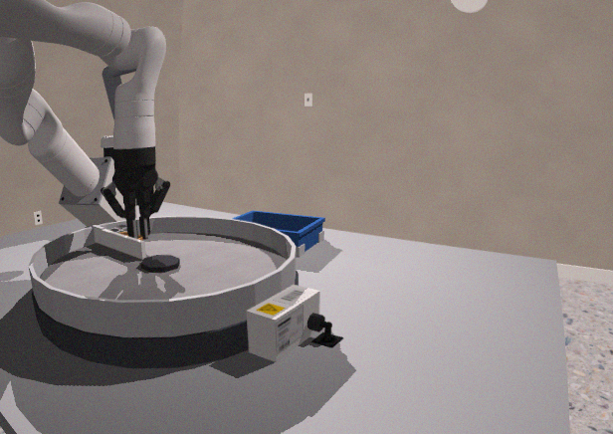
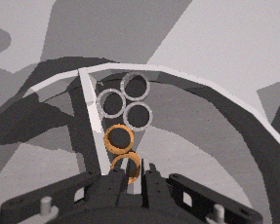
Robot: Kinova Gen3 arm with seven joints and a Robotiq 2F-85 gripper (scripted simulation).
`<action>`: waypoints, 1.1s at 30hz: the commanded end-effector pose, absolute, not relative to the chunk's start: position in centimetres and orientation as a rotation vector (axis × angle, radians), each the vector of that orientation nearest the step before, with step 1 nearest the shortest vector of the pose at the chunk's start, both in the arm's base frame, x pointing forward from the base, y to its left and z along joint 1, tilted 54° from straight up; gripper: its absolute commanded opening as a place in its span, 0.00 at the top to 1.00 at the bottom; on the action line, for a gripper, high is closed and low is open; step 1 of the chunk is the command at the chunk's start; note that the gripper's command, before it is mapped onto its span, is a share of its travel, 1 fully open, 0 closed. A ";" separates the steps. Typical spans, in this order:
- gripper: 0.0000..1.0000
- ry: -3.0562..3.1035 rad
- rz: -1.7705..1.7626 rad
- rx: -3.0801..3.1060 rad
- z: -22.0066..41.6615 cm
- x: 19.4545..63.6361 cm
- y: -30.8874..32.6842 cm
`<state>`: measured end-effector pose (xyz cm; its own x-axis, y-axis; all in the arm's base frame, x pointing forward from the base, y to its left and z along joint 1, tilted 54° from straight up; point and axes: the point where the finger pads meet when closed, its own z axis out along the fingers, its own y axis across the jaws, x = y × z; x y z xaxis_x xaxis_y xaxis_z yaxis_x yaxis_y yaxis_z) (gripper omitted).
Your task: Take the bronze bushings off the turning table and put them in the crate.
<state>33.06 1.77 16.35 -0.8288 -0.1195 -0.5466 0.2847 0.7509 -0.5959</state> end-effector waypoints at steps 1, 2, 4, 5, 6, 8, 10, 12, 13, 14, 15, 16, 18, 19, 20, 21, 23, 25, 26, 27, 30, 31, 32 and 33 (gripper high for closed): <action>0.86 2.375 -0.933 0.123 16.4 33.1 1.8; 0.86 2.375 -0.933 0.123 16.4 33.1 1.8; 0.86 2.375 -0.933 0.123 16.4 33.1 1.8; 0.86 2.375 -0.933 0.123 16.4 33.1 1.8; 0.86 2.375 -0.933 0.123 16.3 33.1 1.7; 0.86 2.375 -0.933 0.123 16.1 33.2 1.6; 0.86 2.375 -0.933 0.123 16.0 33.4 1.4; 0.86 2.375 -0.933 0.123 16.0 33.4 1.4; 0.86 2.375 -0.933 0.123 16.0 33.4 1.4; 0.86 2.375 -0.933 0.123 16.0 33.4 1.4; 0.86 2.375 -0.933 0.123 16.0 33.4 1.4; 0.86 2.375 -0.933 0.123 16.0 33.4 1.4; 0.86 2.375 -0.933 0.123 16.0 33.4 1.4; 0.86 2.375 -0.933 0.123 16.0 33.4 1.4; 0.86 2.375 -0.933 0.123 16.0 33.4 1.4; 0.86 2.375 -0.933 0.123 16.0 33.4 1.4; 1.00 2.375 -0.933 0.123 16.0 33.4 1.4; 1.00 2.375 -0.933 0.123 16.0 33.4 1.4; 1.00 2.375 -0.933 0.123 16.0 33.4 1.4; 1.00 2.375 -0.933 0.123 16.0 33.4 1.4; 1.00 2.375 -0.933 0.123 16.0 33.4 1.4; 1.00 2.375 -0.933 0.123 16.0 33.4 1.4; 1.00 2.375 -0.933 0.123 16.0 33.4 1.4; 1.00 2.375 -0.933 0.123 16.0 33.4 1.4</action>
